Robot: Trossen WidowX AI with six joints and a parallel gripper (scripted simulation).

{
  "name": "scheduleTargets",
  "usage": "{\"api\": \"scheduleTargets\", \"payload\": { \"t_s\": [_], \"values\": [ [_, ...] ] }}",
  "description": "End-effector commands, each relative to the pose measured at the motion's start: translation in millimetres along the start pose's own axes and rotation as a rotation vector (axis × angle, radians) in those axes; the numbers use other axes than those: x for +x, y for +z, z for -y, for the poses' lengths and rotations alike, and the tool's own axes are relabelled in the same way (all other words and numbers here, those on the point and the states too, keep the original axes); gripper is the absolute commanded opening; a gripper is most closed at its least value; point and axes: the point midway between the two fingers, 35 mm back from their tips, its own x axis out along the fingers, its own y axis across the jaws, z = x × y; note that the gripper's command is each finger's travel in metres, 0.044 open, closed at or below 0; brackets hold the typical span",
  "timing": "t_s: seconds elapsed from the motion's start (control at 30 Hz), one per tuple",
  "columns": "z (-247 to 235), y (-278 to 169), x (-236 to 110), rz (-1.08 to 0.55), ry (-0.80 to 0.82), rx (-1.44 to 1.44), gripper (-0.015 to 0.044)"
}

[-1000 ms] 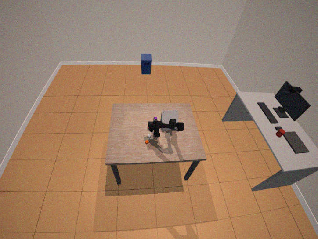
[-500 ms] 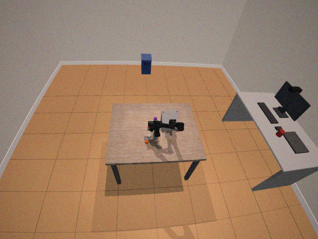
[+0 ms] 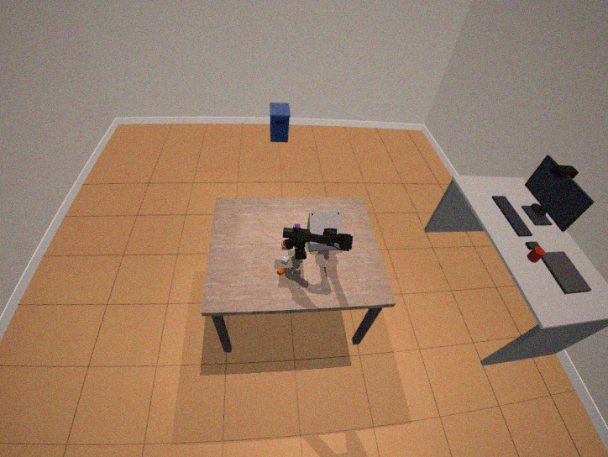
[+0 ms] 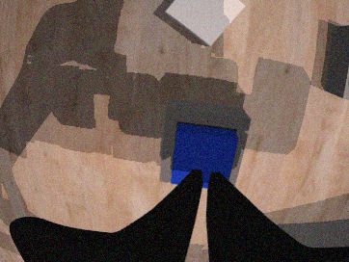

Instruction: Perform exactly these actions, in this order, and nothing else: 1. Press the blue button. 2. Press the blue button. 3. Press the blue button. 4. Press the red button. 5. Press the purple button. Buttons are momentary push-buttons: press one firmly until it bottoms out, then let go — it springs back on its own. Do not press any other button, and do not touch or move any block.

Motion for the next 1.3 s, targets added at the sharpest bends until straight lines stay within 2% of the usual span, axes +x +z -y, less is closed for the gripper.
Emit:
{"api": "scheduleTargets", "payload": {
  "t_s": [0.0,0.5,1.17,1.27],
  "values": [
    [0.3,-1.3,6.1,-0.003,-0.002,0.002,0.0020],
    [-0.4,-2.1,27.2,-0.003,0.001,0.002,0.0020],
    [-0.4,-2.1,27.2,-0.003,0.001,0.002,0.0020],
    [0.2,-0.3,10.0,0.001,-0.004,-0.002,0.0020]
  ]
}}
